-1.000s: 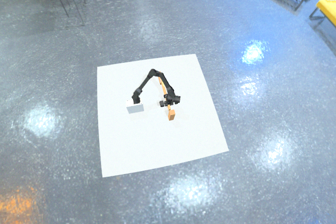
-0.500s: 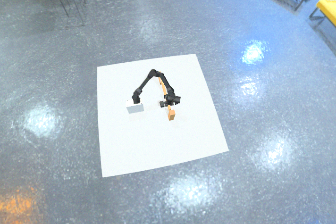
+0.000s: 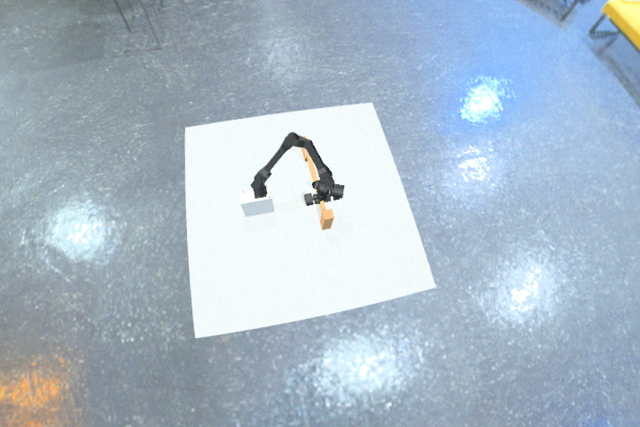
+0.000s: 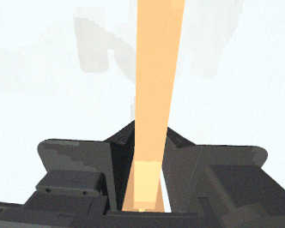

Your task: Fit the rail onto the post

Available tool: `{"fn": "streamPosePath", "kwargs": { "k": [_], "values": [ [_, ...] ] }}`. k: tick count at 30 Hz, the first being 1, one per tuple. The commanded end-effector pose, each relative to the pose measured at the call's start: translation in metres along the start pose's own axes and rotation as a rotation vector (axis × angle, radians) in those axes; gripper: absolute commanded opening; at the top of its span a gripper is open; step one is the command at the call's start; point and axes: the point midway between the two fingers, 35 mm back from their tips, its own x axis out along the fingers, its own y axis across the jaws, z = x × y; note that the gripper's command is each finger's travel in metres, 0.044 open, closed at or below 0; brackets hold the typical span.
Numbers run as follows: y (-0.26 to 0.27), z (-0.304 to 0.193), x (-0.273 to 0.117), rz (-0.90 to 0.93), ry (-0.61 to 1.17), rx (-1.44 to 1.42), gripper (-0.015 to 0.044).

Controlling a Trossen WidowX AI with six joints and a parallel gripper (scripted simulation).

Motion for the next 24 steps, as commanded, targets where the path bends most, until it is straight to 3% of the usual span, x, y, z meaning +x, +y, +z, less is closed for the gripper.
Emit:
{"fn": "streamPosePath", "kwargs": {
  "k": [1,24],
  "values": [
    [0.0003,-0.0037,-0.0013,-0.004,0.002,0.002,0.0000],
    [0.0003,-0.0110,-0.0024,-0.004,0.002,0.002,0.0000]
  ]
}}
